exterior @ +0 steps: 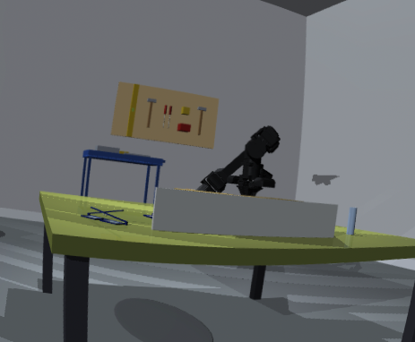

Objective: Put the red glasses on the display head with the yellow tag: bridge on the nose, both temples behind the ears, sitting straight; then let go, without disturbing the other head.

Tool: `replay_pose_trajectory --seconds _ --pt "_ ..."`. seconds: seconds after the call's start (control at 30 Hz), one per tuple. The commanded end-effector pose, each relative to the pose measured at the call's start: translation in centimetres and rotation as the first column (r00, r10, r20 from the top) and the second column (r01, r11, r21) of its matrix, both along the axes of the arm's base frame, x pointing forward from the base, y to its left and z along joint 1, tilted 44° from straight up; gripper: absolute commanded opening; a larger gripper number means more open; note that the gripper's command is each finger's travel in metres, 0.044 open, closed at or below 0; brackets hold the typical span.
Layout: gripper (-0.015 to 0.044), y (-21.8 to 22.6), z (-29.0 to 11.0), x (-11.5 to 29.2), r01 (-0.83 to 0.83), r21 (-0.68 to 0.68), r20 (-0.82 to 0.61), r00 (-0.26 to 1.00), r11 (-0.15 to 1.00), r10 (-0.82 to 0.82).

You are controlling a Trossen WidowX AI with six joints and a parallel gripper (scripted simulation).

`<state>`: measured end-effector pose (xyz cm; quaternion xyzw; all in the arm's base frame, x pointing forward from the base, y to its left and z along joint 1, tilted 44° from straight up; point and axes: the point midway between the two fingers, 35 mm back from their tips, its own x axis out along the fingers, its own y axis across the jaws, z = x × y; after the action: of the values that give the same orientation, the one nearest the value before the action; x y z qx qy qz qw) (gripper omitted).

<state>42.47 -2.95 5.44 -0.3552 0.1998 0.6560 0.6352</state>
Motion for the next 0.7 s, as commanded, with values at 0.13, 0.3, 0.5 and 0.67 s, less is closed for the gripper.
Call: replay_pose_trajectory --seconds 0.13,0.3,0.5,0.67 --pt "0.0 0.2 -0.11 0.03 0.004 0.004 -0.003 1.0 1.0 -0.004" --pt "0.0 0.23 -0.14 0.03 0.004 0.004 -0.003 1.0 1.0 -0.004" --pt "0.0 0.44 -0.36 0.05 0.004 0.004 -0.002 1.0 1.0 -0.004" --pt "0.0 0.53 -0.45 0.08 0.004 0.005 -0.002 1.0 1.0 -0.004"
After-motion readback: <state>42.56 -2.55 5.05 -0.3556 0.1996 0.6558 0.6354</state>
